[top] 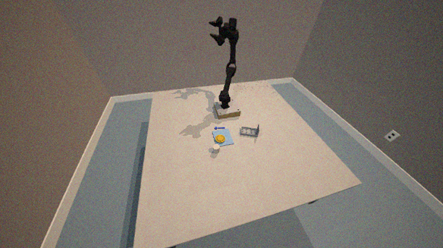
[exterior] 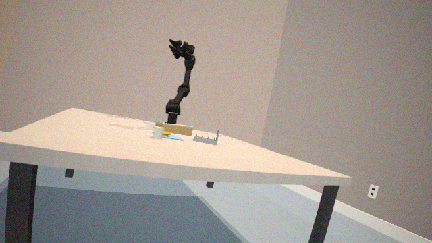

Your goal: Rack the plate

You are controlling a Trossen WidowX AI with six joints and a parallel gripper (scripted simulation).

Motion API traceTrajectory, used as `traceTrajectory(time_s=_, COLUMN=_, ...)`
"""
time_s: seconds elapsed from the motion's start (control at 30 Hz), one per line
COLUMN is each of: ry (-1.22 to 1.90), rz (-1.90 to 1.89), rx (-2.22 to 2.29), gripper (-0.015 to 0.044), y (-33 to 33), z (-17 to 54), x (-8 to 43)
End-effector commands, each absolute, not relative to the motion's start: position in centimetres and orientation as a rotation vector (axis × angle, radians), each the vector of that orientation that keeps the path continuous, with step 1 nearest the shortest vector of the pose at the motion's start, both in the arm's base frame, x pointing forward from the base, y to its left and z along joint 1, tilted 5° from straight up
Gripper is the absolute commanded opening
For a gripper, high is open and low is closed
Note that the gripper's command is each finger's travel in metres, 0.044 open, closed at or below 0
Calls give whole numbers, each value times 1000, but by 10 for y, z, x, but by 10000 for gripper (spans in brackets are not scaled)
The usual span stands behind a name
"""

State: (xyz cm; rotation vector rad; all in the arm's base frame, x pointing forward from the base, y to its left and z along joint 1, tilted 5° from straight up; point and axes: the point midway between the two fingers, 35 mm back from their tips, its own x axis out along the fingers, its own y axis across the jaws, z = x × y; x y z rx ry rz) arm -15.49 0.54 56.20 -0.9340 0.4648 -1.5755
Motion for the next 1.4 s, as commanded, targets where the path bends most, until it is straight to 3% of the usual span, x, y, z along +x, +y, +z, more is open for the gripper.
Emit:
traceTrajectory(time_s=0.0, ry=466, rz=-1573, rx=-934, gripper=400, y=5, z=562, x=-154)
traceTrajectory(time_s=0.13, ry=495, rz=-1519, rx=-926, gripper=400, y=-15, z=564, x=-133)
traceTrajectory(time_s=0.7, ry=673, rz=-1128, rx=-766, gripper=400, y=-143, z=530, x=43)
traceTrajectory(time_s=1.37, ry=1009, rz=-661, rx=-473, gripper=400, y=-231, z=363, x=227)
